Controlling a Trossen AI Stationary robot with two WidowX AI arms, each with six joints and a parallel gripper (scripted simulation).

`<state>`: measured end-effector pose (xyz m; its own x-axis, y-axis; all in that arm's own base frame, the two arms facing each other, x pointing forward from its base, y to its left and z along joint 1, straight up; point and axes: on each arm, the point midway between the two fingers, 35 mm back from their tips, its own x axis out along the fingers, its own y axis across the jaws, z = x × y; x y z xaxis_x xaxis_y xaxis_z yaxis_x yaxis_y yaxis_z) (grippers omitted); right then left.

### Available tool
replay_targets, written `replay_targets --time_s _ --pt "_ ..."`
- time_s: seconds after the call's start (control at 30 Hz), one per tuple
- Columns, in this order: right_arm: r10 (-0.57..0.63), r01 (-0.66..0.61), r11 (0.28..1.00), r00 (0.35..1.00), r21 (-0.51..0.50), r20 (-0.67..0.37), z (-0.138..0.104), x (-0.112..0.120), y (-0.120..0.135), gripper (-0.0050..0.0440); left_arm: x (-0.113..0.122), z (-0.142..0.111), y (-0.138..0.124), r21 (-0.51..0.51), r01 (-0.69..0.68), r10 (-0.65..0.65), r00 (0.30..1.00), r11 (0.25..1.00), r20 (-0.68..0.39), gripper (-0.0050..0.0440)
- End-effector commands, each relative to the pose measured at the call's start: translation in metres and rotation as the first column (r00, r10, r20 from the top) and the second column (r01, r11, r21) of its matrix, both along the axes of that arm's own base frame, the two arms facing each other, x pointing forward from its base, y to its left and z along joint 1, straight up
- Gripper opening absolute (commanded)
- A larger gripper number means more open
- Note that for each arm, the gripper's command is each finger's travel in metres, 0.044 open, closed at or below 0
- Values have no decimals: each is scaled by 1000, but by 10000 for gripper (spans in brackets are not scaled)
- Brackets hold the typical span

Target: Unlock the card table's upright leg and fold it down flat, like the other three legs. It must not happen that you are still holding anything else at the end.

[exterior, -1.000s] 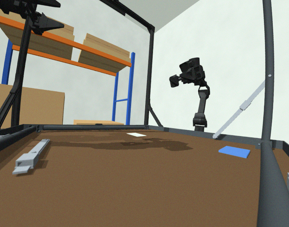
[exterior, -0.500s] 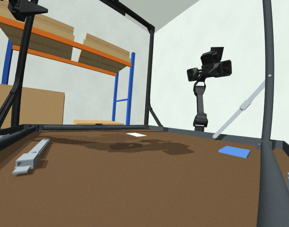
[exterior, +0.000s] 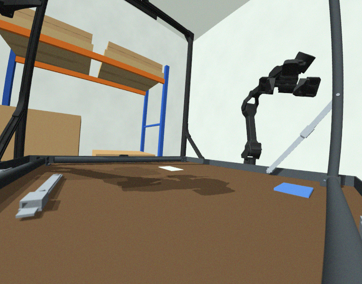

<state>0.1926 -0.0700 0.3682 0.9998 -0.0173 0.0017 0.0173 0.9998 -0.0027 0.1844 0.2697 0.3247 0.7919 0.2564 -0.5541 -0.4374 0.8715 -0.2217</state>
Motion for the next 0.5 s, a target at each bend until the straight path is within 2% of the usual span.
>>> replay_targets --time_s 0.0,0.03,0.17,0.47 --pt "9 -9 1000 1000 -9 2 6 -11 5 400 -18 8 10 -51 -14 14 1000 999 6 290" --pt "9 -9 1000 1000 -9 2 6 -11 5 400 -18 8 10 -51 -14 14 1000 999 6 290" --pt "12 -12 1000 1000 -5 0 9 -21 13 400 -48 16 20 -129 -72 79 996 989 45 290" --pt "17 -17 1000 1000 2 -2 12 -34 27 400 -92 32 28 -242 -159 192 974 957 122 290"
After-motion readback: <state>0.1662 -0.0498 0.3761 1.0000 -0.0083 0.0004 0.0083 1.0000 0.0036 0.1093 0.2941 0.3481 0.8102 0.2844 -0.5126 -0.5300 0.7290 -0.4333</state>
